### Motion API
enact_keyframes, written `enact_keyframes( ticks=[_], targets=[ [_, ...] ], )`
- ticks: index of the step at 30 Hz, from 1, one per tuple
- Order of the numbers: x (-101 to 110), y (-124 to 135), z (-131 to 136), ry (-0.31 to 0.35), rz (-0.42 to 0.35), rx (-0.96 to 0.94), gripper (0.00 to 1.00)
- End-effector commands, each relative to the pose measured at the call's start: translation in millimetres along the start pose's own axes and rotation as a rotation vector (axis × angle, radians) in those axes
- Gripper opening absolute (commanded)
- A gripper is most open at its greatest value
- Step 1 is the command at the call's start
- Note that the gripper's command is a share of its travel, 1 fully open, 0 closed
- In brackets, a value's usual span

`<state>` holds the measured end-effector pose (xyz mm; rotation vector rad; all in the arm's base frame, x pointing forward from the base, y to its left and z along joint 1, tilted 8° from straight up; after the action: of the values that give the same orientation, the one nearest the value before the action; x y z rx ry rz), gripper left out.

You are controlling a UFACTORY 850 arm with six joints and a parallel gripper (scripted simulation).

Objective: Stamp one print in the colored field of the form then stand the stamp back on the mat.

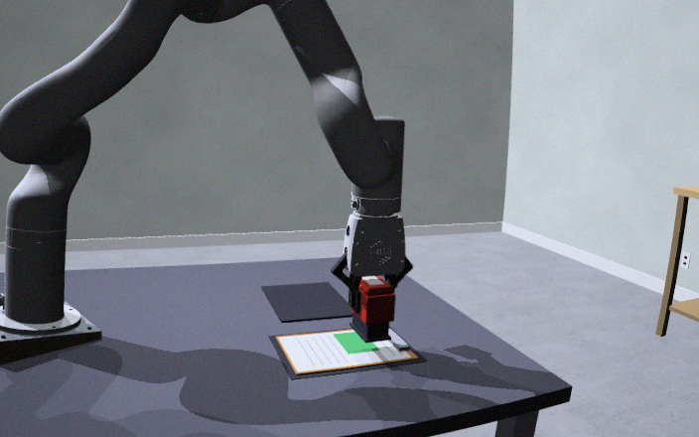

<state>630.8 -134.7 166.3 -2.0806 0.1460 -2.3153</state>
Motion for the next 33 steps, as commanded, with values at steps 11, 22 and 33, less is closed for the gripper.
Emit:
enact_keyframes(
  ticks=[11,22,33],
  targets=[
    [2,-46,-15,0.002,-0.001,0.001,0.35],
    [0,-46,-15,0.002,-0.001,0.001,0.35],
    [-18,-47,-15,0.002,-0.001,0.001,0.35]
  ],
)
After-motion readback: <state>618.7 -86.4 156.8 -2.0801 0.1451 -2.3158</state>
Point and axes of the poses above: the point where the finger pads meet when closed, its own x axis back along the fingers, its own z axis across the jaws, y = z × x, the point moved 3 cm from there along x, back along the fingers, and after that the axes turned 10 degrees about -x, right-handed, at the moved point
